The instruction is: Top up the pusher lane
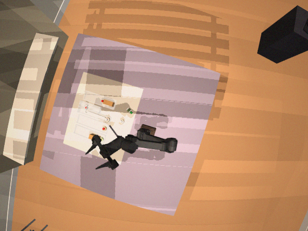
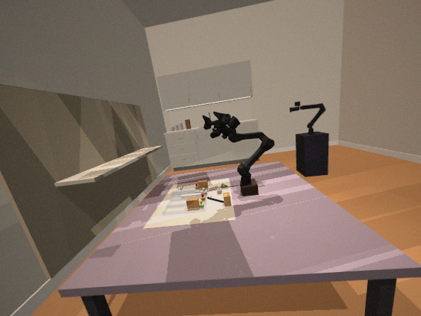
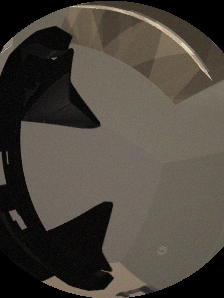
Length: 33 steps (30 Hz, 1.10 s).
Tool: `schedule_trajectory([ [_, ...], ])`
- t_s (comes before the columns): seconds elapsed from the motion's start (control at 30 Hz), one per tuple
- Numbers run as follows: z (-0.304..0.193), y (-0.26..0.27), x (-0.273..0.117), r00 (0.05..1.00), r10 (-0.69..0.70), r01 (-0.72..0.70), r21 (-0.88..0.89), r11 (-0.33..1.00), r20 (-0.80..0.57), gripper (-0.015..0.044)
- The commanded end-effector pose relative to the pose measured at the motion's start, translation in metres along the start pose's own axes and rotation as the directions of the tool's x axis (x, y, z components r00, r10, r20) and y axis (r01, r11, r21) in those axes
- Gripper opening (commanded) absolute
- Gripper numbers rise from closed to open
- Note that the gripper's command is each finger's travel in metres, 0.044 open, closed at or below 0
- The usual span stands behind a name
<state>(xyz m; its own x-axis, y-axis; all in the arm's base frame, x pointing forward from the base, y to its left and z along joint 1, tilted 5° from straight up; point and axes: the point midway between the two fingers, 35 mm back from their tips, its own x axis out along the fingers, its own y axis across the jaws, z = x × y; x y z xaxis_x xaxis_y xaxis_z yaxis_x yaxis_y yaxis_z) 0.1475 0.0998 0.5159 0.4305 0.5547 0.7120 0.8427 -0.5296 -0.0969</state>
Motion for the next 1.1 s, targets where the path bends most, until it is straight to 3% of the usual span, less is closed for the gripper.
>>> schedule_trajectory([
  [0.0, 0.002, 0.002, 0.000, 1.000, 0.008, -0.008, 0.013, 1.000, 0.006, 0.0426],
  [0.1, 0.026, 0.034, 0.001, 0.988, 0.124, -0.140, 0.195, 0.971, 0.092, 0.0440],
  [0.23, 0.069, 0.086, -0.009, 0.918, 0.310, -0.392, 0.455, 0.800, 0.246, 0.0440],
  [0.4, 0.122, 0.143, -0.043, 0.745, 0.502, -0.650, 0.648, 0.396, 0.440, 0.0440],
  [0.57, 0.166, 0.182, -0.089, 0.520, 0.612, -0.722, 0.690, -0.059, 0.596, 0.0440],
  [0.7, 0.194, 0.201, -0.133, 0.317, 0.647, -0.643, 0.658, -0.391, 0.694, 0.0440],
  [0.83, 0.217, 0.211, -0.183, 0.093, 0.634, -0.450, 0.601, -0.661, 0.767, 0.0440],
  [0.97, 0.233, 0.209, -0.234, -0.133, 0.568, -0.173, 0.545, -0.820, 0.812, 0.0440],
  [1.07, 0.242, 0.203, -0.272, -0.307, 0.474, 0.080, 0.518, -0.851, 0.825, 0.0440],
])
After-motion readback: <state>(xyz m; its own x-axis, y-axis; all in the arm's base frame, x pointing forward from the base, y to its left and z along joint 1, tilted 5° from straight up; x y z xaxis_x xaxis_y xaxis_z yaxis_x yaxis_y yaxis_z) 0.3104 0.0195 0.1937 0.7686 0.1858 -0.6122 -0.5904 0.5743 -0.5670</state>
